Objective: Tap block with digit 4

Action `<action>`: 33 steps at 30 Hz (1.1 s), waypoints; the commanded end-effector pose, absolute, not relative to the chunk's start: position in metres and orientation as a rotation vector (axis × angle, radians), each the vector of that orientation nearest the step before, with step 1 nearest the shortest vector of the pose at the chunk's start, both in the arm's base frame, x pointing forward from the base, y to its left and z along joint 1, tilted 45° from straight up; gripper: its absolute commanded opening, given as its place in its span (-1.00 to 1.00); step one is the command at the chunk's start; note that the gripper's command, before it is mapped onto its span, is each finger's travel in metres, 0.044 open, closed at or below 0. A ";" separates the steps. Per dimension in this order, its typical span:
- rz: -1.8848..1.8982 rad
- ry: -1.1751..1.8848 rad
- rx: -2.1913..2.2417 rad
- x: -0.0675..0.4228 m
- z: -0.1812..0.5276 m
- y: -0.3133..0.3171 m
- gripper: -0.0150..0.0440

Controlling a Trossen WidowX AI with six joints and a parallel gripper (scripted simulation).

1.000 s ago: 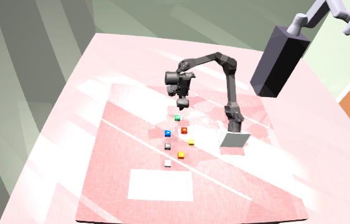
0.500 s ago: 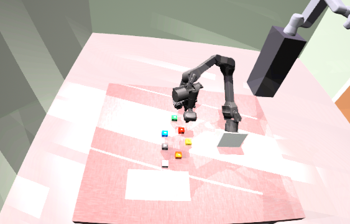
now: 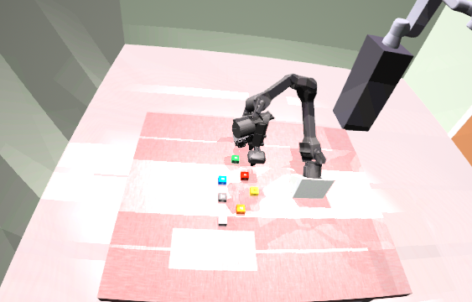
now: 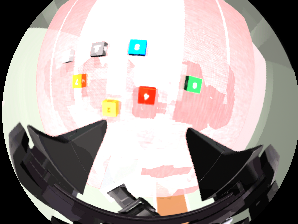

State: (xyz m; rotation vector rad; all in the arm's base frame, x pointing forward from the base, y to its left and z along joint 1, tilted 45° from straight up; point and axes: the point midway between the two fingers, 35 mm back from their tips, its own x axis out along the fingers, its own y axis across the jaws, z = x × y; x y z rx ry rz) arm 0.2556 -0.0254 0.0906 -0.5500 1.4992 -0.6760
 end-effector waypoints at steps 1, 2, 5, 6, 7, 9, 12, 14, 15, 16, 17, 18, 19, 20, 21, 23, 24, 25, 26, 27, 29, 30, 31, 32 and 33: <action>-0.676 1.501 -0.542 0.256 0.082 -0.032 0.69; -0.675 1.501 -0.541 0.257 0.072 -0.042 0.60; -0.678 1.499 -0.544 0.253 0.040 -0.075 0.33; -0.680 1.499 -0.545 0.252 0.035 -0.081 0.24; -0.681 1.499 -0.546 0.251 0.033 -0.083 0.15; -0.681 1.499 -0.546 0.251 0.033 -0.083 -0.03; -0.681 1.499 -0.546 0.251 0.033 -0.083 -0.29; -0.681 1.499 -0.546 0.251 0.033 -0.083 -0.42; -0.681 1.499 -0.546 0.251 0.033 -0.083 -0.42; -0.681 1.499 -0.546 0.251 0.033 -0.083 -0.42; -0.681 1.499 -0.546 0.251 0.033 -0.083 -0.42; -0.681 1.499 -0.546 0.251 0.033 -0.083 -0.42; -0.681 1.499 -0.546 0.251 0.033 -0.083 -0.42; -0.681 1.499 -0.546 0.251 0.033 -0.083 -0.42; -0.681 1.499 -0.546 0.251 0.033 -0.083 -0.42; -0.681 1.499 -0.546 0.251 0.032 -0.083 -0.42; -0.681 1.499 -0.546 0.251 0.031 -0.084 -0.42; -0.681 1.499 -0.546 0.251 0.030 -0.085 -0.42; -0.681 1.499 -0.546 0.251 0.029 -0.086 -0.42; -0.681 1.499 -0.546 0.251 0.028 -0.087 -0.42; -0.681 1.499 -0.546 0.251 0.026 -0.090 -0.42; -0.681 1.499 -0.546 0.251 0.024 -0.091 -0.42; -0.681 1.499 -0.546 0.251 0.023 -0.092 -0.42; -0.681 1.499 -0.546 0.251 0.022 -0.093 -0.42; -0.681 1.499 -0.546 0.251 0.021 -0.094 -0.42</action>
